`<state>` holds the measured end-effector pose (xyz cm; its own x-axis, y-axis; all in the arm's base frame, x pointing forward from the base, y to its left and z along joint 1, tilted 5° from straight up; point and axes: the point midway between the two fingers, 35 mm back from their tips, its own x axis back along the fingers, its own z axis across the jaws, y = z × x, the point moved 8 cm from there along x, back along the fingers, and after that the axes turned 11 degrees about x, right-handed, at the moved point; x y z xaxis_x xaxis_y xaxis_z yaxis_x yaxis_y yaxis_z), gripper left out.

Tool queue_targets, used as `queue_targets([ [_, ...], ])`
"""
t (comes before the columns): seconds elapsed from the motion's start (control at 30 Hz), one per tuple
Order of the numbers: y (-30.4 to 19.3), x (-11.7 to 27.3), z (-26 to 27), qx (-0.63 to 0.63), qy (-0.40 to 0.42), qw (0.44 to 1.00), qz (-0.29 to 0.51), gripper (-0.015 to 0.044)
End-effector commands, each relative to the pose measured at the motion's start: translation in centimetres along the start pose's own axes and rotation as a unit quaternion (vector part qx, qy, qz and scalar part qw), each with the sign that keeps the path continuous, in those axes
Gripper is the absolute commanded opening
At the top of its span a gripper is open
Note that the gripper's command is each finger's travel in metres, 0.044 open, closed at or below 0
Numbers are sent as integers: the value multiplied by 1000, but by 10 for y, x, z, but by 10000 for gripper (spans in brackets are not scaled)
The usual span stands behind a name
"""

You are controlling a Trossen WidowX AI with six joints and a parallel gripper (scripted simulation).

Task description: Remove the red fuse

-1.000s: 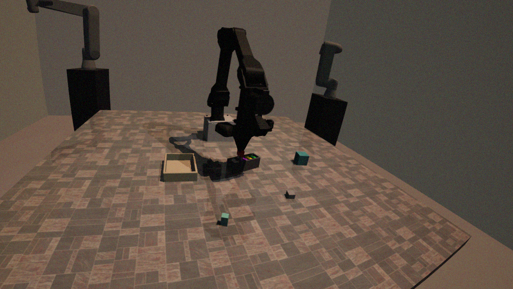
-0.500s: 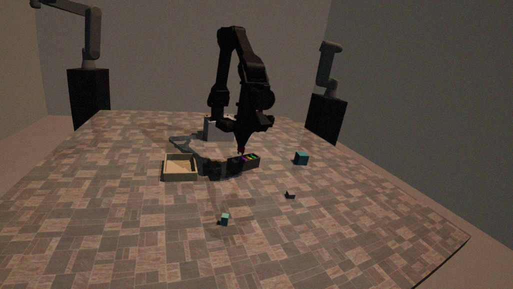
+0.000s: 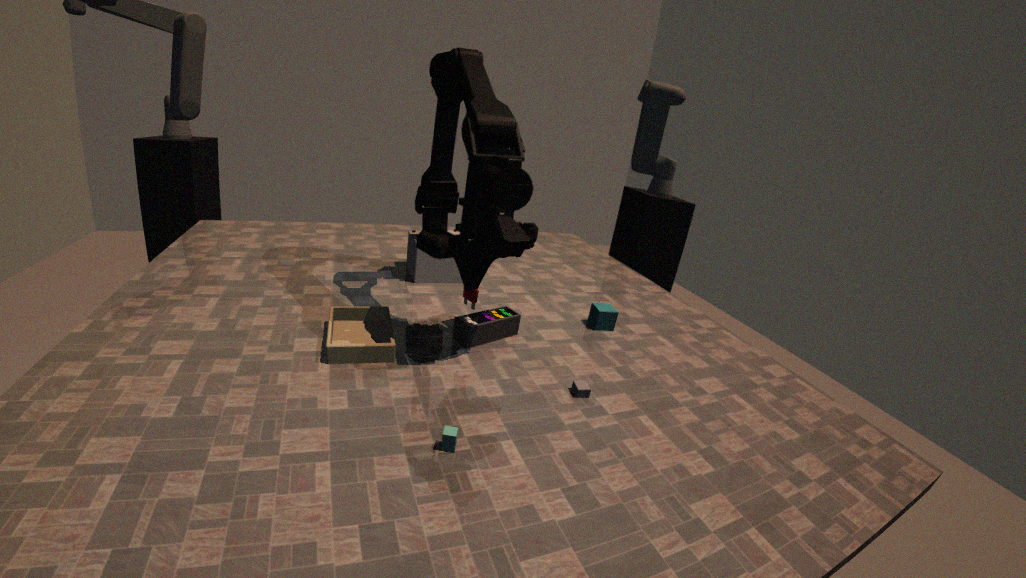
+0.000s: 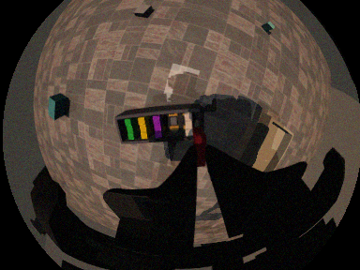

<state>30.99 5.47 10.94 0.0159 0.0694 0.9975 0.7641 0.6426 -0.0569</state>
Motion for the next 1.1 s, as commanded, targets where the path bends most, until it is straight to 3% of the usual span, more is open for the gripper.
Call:
queue_targets([
  [0.0,-7,1,-21,0,-1,1000,-1,0],
  [0.83,-94,2,-138,0,-6,1000,3,0],
  [1.07,-101,1,-144,0,-7,1000,4,0],
])
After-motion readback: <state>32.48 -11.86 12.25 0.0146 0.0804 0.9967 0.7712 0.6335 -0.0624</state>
